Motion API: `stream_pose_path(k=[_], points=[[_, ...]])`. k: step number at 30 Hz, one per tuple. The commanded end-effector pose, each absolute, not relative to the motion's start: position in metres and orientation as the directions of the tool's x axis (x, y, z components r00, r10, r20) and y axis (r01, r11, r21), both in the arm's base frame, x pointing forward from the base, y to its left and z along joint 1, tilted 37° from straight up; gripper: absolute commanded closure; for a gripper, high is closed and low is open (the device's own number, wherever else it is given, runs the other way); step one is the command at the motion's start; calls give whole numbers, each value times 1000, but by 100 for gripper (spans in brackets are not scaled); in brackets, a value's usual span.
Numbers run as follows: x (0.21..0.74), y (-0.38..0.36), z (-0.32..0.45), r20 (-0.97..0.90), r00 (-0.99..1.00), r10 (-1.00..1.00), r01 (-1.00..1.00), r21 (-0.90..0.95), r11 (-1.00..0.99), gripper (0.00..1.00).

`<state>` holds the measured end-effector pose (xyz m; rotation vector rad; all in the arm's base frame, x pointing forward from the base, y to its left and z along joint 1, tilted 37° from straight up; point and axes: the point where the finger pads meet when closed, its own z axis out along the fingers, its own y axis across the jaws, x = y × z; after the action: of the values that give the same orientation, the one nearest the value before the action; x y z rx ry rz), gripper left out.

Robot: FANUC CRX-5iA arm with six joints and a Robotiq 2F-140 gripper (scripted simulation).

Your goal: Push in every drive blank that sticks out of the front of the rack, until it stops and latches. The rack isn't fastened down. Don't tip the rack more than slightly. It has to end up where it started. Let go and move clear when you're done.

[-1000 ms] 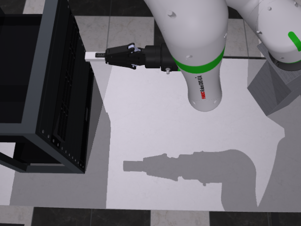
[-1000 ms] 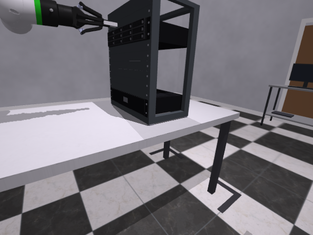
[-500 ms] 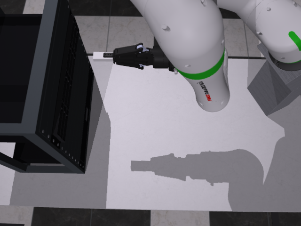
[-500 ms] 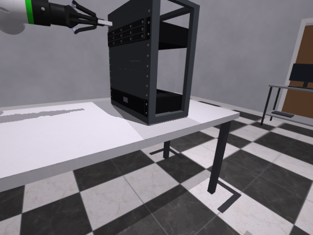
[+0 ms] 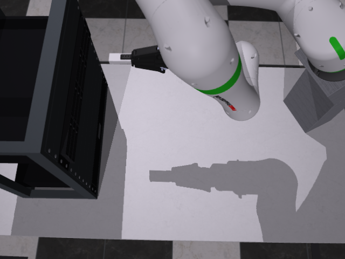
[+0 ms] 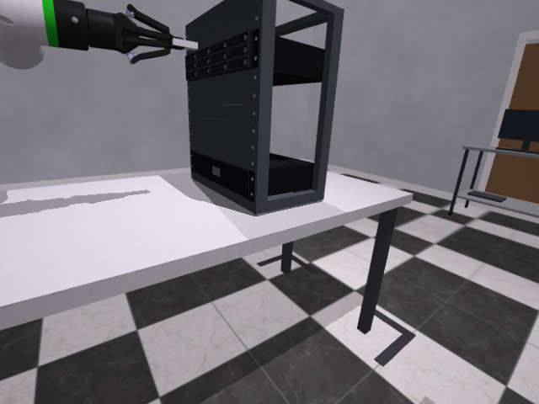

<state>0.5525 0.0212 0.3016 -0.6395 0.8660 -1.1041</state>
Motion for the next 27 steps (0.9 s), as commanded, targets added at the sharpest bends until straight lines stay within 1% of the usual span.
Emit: stream_pose_path(k=[1,15,27], points=[[561,7,290,-271,198,-942,493,-803,335,90],[584,-33,254,-271,198,-942,493,-803,335,90],[590,-38,252,-271,198,-942,493,-803,335,90]])
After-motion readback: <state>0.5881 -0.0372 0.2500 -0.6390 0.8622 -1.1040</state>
